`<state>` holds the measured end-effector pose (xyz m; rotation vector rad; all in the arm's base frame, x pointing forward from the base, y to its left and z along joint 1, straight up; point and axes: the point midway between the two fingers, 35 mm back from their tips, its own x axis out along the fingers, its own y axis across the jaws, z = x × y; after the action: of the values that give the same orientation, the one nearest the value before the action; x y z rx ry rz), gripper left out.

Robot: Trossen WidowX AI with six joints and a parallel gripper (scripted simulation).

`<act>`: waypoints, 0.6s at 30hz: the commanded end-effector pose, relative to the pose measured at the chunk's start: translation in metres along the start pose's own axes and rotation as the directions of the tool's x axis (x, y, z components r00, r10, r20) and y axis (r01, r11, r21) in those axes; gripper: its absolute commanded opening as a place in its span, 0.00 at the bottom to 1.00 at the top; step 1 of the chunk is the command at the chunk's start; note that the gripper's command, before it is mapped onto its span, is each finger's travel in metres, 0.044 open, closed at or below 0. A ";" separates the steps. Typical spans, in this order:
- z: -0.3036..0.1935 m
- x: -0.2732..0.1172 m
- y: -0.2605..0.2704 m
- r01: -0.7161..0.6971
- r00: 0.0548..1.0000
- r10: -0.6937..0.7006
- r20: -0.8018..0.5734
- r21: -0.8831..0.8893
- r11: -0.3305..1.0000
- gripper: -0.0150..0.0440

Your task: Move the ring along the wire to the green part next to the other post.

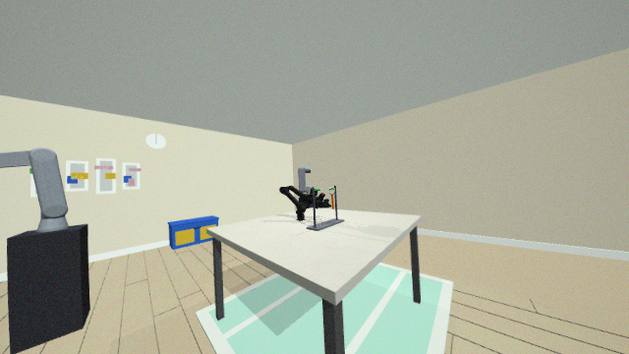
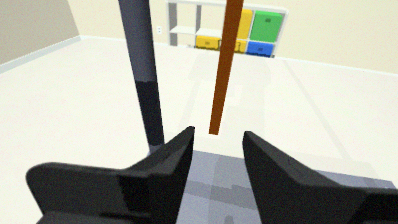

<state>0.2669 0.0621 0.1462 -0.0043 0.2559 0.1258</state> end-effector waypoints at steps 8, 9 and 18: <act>0.000 -0.029 0.000 0.000 1.000 0.000 -0.002 0.000 1.000 0.84; -0.001 -0.034 -0.001 0.000 1.000 0.000 -0.003 0.000 1.000 0.88; -0.003 -0.042 -0.001 0.000 1.000 0.000 -0.003 0.000 1.000 1.00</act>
<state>0.2277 0.0563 0.1551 -0.0087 0.2571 0.1302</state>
